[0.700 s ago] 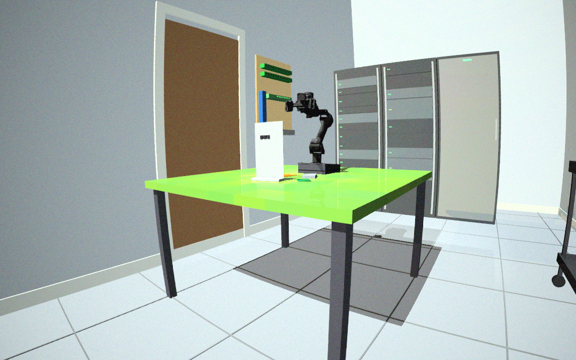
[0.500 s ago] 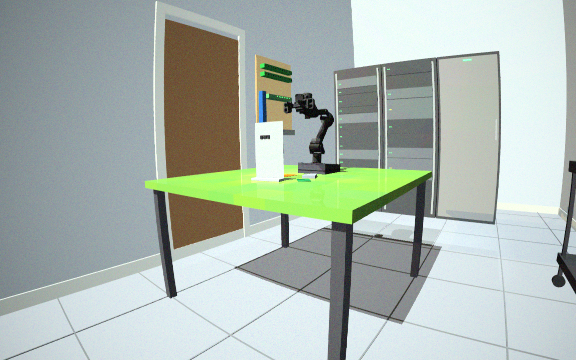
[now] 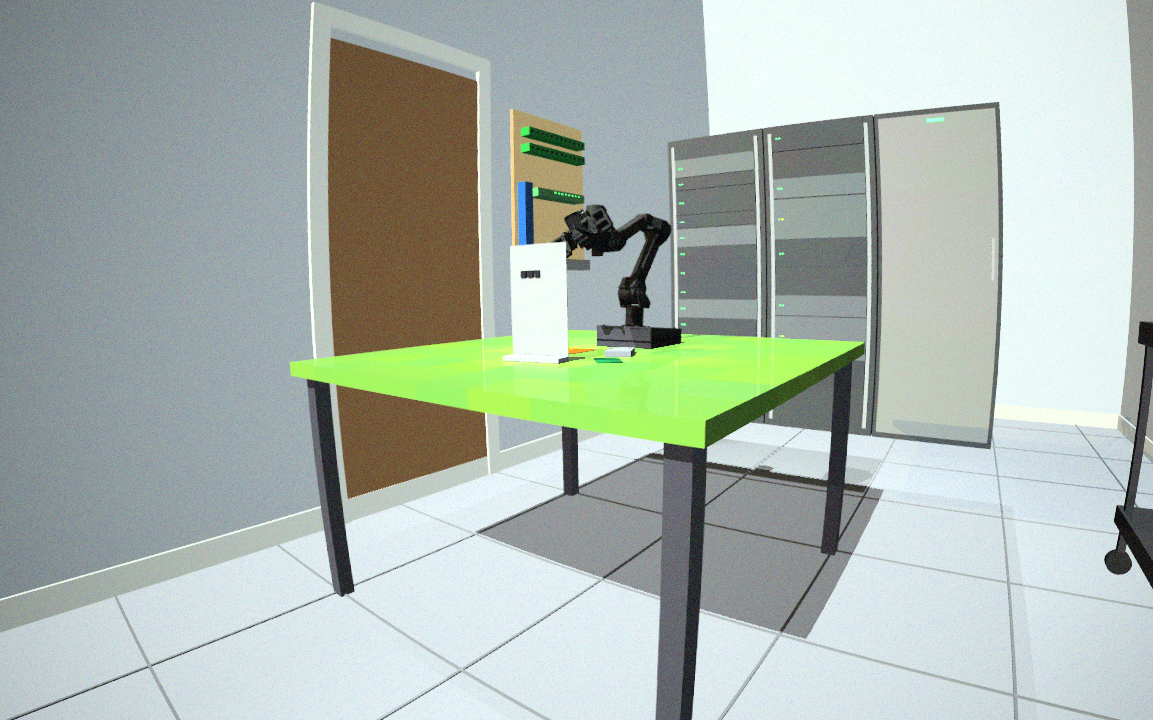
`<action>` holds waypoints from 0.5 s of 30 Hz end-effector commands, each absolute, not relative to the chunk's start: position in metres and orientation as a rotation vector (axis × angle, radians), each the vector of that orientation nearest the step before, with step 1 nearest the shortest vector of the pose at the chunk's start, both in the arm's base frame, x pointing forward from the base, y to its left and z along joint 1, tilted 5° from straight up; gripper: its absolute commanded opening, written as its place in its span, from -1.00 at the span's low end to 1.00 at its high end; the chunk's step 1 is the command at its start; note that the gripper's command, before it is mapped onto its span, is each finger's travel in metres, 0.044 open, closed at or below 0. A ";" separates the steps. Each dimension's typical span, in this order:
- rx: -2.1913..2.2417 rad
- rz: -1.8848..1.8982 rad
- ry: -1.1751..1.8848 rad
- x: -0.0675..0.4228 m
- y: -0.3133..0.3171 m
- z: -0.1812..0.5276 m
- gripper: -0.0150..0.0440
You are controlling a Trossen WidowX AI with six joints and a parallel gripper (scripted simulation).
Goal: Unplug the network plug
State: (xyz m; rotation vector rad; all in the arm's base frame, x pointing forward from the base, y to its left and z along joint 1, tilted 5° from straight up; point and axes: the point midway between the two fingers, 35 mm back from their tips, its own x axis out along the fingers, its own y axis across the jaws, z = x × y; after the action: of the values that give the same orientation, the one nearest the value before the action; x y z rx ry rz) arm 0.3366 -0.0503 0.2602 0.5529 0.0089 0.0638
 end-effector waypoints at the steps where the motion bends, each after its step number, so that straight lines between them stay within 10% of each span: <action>1: 0.678 0.082 0.040 0.336 -0.059 0.242 0.04; 15: 1.170 0.124 0.154 0.313 -0.089 0.182 0.04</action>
State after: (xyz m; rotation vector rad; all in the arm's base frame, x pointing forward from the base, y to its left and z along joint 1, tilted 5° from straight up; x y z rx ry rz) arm 0.3197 -0.0857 0.1927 1.0763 0.1285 0.1152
